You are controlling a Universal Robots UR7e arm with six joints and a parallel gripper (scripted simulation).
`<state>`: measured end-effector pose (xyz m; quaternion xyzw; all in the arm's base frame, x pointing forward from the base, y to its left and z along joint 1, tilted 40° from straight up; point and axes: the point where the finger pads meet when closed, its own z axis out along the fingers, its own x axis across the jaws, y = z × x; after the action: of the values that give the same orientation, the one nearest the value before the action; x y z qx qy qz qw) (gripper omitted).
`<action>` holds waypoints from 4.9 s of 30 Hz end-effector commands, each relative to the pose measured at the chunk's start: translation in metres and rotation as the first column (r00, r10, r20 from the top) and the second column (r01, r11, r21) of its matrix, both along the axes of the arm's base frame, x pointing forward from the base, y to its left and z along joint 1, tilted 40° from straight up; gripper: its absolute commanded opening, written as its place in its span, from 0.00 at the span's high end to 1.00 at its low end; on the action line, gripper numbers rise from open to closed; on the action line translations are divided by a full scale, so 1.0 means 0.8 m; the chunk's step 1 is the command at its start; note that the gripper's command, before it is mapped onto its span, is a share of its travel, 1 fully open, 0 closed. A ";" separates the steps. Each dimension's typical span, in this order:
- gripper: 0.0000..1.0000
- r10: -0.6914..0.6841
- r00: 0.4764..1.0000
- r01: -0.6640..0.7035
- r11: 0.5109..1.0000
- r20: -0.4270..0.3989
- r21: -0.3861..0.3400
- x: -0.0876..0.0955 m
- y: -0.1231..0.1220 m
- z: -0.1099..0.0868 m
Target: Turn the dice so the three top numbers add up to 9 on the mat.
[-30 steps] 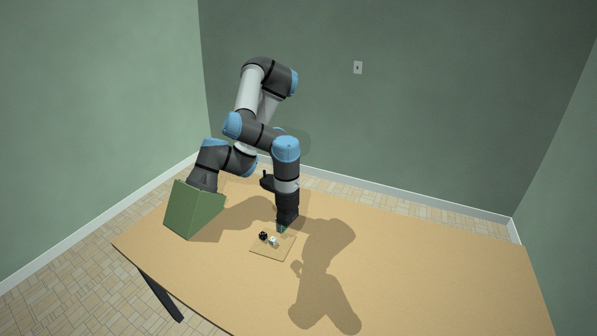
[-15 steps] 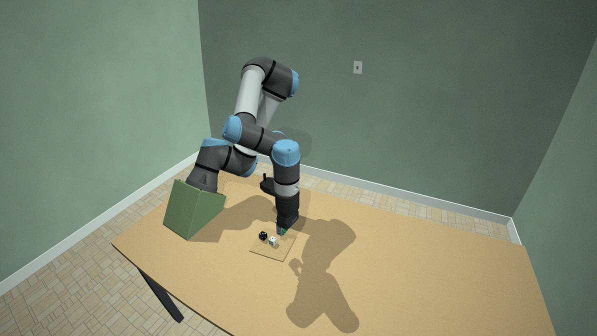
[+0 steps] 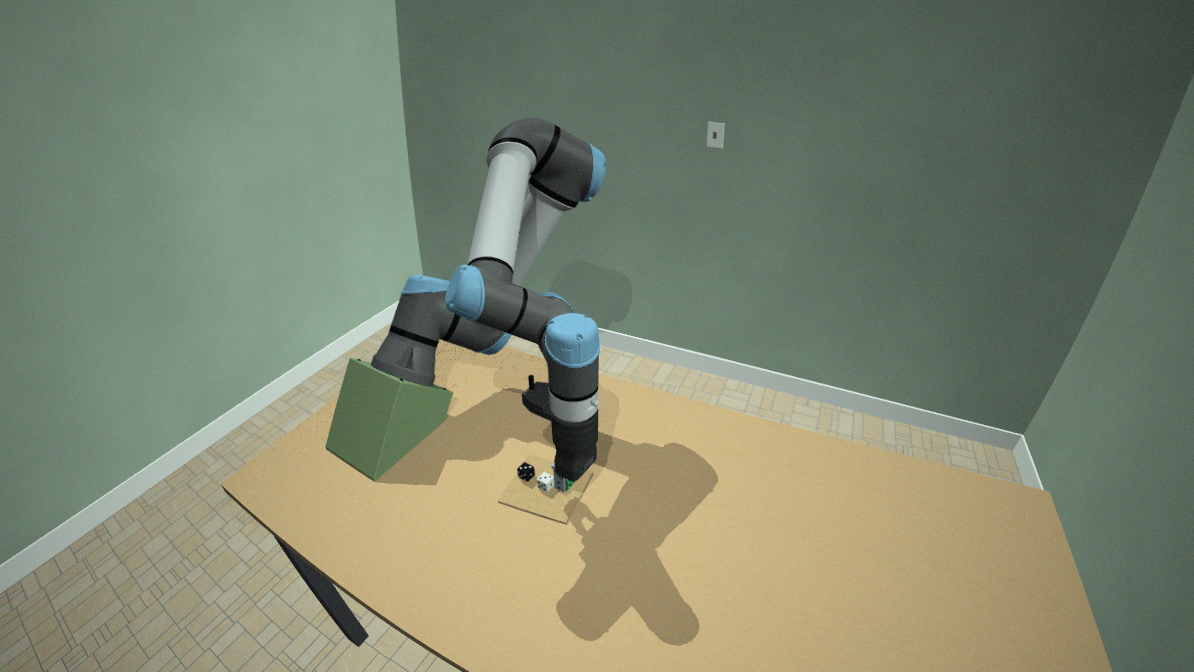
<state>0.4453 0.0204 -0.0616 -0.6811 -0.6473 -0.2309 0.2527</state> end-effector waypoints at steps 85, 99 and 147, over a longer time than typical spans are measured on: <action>0.51 -0.002 1.000 0.002 1.000 0.002 -0.002 0.001 0.024 -0.031; 0.51 -0.002 1.000 0.002 1.000 0.002 -0.002 0.001 0.024 -0.031; 0.21 -0.002 1.000 0.002 1.000 0.002 -0.002 0.002 -0.011 0.012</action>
<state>0.4467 0.0220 -0.0651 -0.6818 -0.6470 -0.2309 0.2512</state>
